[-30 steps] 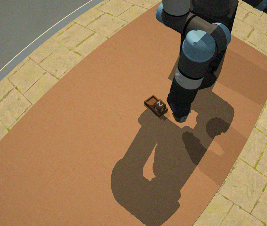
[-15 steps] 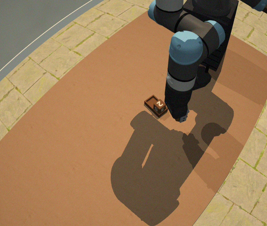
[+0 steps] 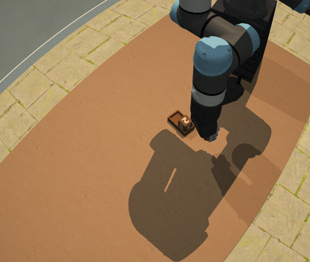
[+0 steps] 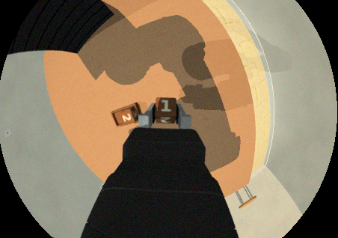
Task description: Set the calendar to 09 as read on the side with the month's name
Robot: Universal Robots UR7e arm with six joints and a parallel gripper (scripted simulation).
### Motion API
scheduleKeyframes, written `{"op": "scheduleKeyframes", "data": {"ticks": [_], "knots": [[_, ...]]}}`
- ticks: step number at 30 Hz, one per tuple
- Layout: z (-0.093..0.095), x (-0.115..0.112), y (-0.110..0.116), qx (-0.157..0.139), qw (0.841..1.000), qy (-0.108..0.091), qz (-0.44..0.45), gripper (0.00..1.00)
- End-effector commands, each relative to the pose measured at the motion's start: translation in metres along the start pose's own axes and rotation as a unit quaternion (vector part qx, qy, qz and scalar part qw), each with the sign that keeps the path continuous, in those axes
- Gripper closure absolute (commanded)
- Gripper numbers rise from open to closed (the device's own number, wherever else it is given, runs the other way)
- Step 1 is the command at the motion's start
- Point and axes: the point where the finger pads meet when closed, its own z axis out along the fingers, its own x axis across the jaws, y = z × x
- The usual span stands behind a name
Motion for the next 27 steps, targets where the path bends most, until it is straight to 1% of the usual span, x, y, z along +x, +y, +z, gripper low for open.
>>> {"op": "scheduleKeyframes", "data": {"ticks": [1, 7, 9, 16, 20, 24, 27], "knots": [[0.0008, 0.0002, 0.0009, 0.010, 1.000, 0.000, 0.000, 0.40], [0.0029, 0.0002, 0.0017, 0.043, 0.999, -0.002, -0.001, 0.40], [0.0029, 0.0002, 0.0017, 0.043, 0.999, -0.002, -0.001, 0.40], [0.0025, 0.0002, 0.0026, 0.088, 0.996, -0.001, -0.001, 0.40], [0.0011, 0.0002, 0.0031, 0.108, 0.994, 0.000, -0.001, 0.40], [-0.0001, 0.0003, 0.0034, 0.120, 0.993, 0.000, 0.000, 0.40], [-0.0003, 0.0003, 0.0034, 0.122, 0.993, 0.001, 0.000, 0.40]]}}
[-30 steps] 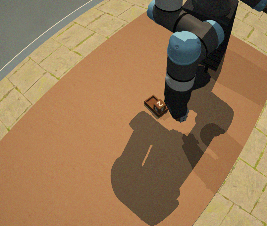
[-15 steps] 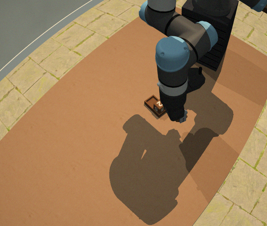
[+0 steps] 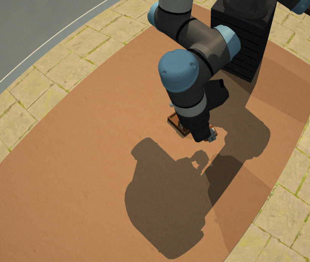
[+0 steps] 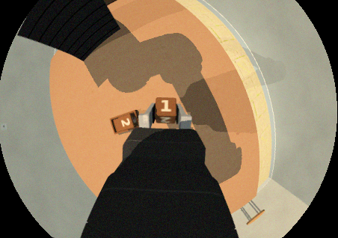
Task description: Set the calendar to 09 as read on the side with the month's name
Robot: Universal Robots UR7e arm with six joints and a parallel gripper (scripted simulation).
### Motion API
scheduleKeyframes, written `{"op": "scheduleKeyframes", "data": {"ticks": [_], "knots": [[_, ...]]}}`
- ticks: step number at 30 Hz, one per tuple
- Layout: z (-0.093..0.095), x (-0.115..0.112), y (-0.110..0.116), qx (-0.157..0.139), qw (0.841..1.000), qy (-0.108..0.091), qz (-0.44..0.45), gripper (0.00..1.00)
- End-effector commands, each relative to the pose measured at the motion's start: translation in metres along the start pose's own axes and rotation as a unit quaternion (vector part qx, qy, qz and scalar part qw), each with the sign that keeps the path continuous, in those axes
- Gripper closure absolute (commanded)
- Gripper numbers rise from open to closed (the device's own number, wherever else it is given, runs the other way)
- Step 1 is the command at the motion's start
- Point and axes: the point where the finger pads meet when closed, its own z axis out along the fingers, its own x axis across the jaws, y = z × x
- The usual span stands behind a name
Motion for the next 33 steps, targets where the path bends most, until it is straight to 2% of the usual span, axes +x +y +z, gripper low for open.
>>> {"op": "scheduleKeyframes", "data": {"ticks": [1, 9, 16, 29, 33], "knots": [[-0.0008, 0.0001, -0.0003, 0.005, 1.000, 0.000, 0.000, 0.40], [-0.0008, 0.0001, -0.0002, 0.008, 1.000, 0.000, 0.000, 0.40], [0.0005, 0.0001, 0.0004, 0.023, 1.000, 0.000, 0.000, 0.40], [0.0014, 0.0000, 0.0024, 0.110, 0.994, -0.001, -0.001, 0.40], [0.0008, 0.0000, 0.0025, 0.120, 0.993, 0.000, 0.000, 0.40]]}}
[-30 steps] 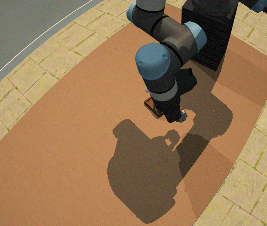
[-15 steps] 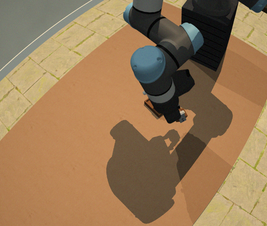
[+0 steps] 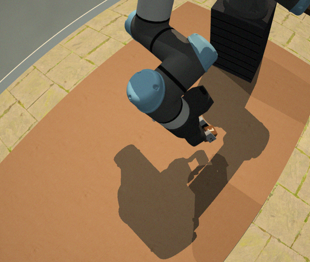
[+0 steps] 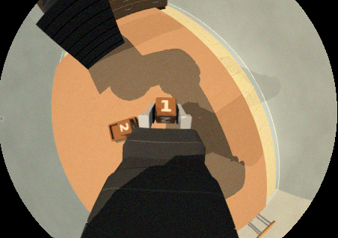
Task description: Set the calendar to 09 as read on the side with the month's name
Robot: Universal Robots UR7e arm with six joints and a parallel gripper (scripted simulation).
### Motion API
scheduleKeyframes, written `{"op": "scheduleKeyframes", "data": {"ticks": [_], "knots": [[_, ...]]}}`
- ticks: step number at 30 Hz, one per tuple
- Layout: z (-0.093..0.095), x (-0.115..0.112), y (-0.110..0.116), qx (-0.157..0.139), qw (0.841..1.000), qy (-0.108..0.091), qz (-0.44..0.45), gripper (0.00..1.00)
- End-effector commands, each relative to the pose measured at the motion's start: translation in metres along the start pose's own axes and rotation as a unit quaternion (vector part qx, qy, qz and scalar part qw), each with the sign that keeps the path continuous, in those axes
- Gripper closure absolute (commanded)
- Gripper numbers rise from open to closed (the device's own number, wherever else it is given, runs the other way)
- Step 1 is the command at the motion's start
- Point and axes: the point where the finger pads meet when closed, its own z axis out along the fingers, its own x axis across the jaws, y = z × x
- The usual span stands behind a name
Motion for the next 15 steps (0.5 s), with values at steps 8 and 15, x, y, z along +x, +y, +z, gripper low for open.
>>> {"op": "scheduleKeyframes", "data": {"ticks": [8, 15], "knots": [[-0.0020, 0.0003, -0.0003, 0.024, 1.000, 0.001, 0.000, 0.40], [-0.0016, 0.0002, 0.0000, 0.031, 1.000, 0.001, 0.000, 0.40]]}}
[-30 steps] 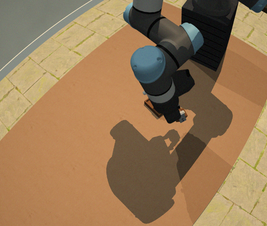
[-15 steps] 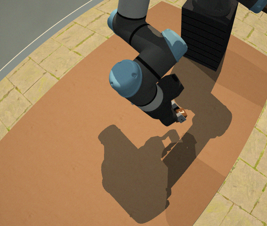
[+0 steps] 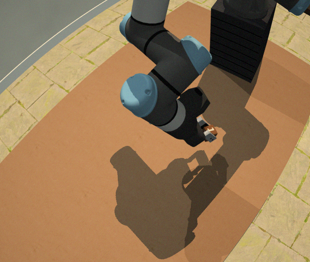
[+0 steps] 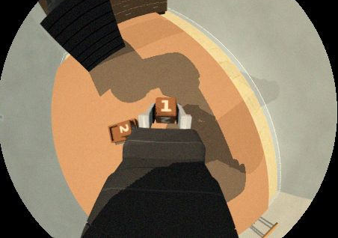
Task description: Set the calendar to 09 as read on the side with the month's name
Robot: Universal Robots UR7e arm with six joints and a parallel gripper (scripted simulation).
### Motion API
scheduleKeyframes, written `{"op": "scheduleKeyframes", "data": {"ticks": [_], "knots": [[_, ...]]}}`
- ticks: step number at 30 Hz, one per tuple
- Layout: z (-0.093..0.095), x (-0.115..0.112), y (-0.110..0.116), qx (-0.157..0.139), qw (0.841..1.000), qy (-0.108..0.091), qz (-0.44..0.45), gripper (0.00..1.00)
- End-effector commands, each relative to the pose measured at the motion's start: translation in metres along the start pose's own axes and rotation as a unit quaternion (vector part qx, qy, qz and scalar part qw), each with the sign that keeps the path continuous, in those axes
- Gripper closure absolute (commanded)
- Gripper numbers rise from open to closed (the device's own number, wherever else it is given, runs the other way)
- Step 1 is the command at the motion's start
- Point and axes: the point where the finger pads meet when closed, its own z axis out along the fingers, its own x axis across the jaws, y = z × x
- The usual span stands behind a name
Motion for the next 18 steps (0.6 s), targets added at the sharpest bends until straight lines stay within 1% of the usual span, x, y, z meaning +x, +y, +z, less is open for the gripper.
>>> {"op": "scheduleKeyframes", "data": {"ticks": [1, 2, 5, 15, 17, 18], "knots": [[-0.0002, 0.0002, 0.0006, 0.005, 1.000, 0.000, 0.000, 0.40], [-0.0002, 0.0002, 0.0006, 0.005, 1.000, 0.000, 0.000, 0.40], [0.0005, 0.0001, 0.0011, 0.019, 1.000, -0.001, 0.000, 0.40], [0.0012, 0.0001, 0.0029, 0.094, 0.996, -0.001, -0.001, 0.40], [0.0008, 0.0001, 0.0031, 0.107, 0.994, -0.001, 0.000, 0.40], [0.0008, 0.0001, 0.0031, 0.107, 0.994, -0.001, 0.000, 0.40]]}}
